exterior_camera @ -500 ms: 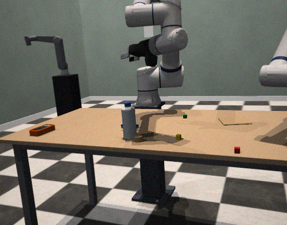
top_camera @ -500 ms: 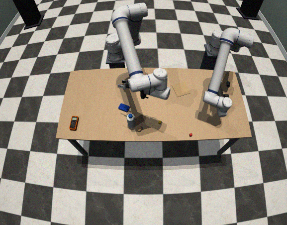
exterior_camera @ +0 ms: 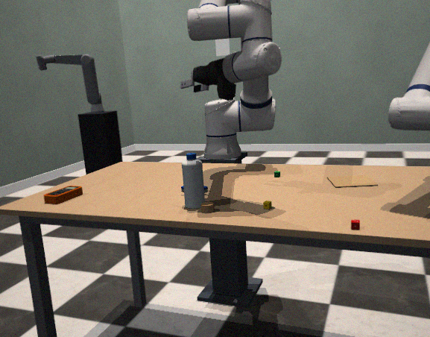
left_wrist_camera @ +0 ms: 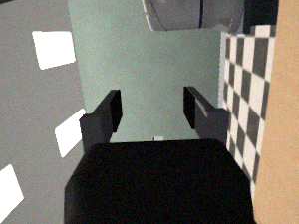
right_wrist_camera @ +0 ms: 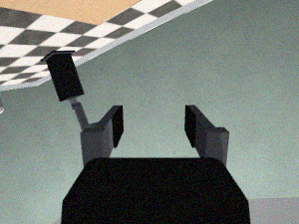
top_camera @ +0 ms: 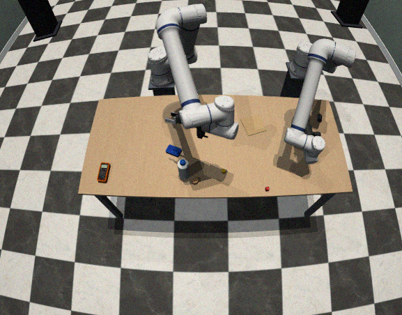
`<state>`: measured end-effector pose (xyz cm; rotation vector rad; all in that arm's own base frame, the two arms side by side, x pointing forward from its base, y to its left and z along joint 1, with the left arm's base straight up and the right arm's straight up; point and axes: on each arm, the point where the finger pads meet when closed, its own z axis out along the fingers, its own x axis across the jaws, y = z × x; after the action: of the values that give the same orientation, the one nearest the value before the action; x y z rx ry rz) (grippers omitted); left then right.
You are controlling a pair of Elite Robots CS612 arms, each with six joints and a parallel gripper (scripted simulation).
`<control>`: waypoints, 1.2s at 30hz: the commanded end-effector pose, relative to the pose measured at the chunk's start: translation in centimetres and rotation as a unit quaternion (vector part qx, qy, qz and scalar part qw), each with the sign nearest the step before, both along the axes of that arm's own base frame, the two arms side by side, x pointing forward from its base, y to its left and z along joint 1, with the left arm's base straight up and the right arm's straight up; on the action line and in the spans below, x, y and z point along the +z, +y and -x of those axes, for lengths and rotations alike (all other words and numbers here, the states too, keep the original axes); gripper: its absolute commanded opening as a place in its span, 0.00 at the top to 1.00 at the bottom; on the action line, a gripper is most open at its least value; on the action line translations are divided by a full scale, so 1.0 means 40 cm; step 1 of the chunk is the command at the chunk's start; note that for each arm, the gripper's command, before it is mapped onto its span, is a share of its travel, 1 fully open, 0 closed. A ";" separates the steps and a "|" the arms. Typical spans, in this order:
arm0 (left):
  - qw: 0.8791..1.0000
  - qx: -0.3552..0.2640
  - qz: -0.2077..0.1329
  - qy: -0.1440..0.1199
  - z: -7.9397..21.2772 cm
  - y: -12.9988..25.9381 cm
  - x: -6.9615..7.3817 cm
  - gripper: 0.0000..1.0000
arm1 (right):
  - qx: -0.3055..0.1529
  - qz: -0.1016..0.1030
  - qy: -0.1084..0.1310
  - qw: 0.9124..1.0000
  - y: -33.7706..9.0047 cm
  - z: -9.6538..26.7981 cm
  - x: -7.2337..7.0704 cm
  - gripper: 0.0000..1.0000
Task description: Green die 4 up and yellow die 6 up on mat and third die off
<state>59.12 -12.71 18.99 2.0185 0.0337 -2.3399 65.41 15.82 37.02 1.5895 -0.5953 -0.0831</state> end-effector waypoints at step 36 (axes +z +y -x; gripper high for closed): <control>0.992 0.063 -0.080 -0.080 0.012 0.315 -0.027 0.00 | 0.000 0.000 -0.001 1.000 0.000 0.000 0.003 0.00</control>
<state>58.70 -1.67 18.00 2.1732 0.3021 -2.1834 65.41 15.82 37.02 1.5895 -0.5953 -0.0831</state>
